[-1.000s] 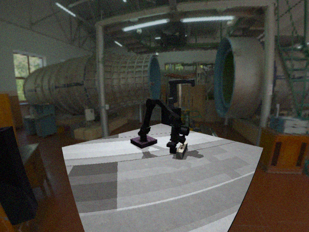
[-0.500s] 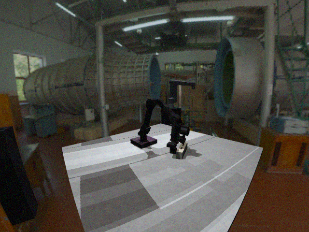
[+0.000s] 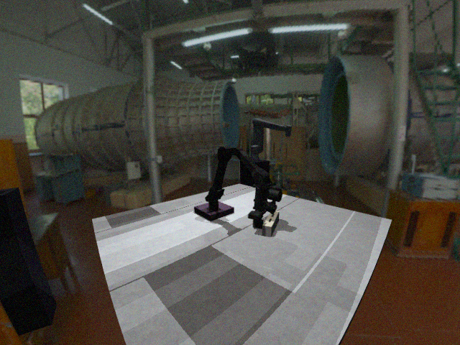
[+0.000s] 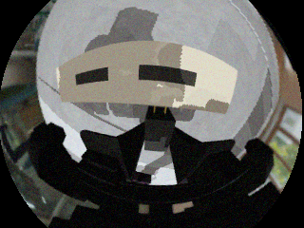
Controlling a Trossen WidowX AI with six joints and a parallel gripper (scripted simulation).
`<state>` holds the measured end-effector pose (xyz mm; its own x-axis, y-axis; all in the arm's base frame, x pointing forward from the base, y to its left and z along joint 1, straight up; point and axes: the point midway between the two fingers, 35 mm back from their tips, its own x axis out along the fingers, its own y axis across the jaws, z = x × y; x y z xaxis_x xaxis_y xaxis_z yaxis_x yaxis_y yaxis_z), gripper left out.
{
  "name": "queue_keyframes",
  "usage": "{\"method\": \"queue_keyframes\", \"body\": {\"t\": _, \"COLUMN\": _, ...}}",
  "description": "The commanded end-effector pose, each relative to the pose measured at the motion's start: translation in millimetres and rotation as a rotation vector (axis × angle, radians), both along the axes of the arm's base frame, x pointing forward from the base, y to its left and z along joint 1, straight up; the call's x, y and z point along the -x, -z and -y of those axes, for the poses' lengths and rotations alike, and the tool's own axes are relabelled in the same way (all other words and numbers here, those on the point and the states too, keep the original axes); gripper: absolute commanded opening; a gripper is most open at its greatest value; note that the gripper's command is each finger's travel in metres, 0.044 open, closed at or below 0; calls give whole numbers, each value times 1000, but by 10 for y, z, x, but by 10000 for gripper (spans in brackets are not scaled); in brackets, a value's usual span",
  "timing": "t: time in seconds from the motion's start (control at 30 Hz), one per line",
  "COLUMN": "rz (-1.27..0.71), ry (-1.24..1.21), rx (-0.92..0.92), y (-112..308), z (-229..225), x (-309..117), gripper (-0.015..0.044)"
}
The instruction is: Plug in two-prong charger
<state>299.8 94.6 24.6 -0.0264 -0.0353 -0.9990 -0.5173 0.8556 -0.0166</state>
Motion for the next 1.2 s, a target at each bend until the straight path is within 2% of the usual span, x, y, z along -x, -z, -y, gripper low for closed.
{"method": "queue_keyframes", "body": {"t": 0.0, "rz": -2, "ry": 5, "rx": -5, "y": -4, "z": -8, "x": 1, "gripper": 0}}
{"method": "queue_keyframes", "body": {"t": 1.17, "rz": -2, "ry": 5, "rx": -5, "y": -7, "z": -52, "x": -74, "gripper": 0}}
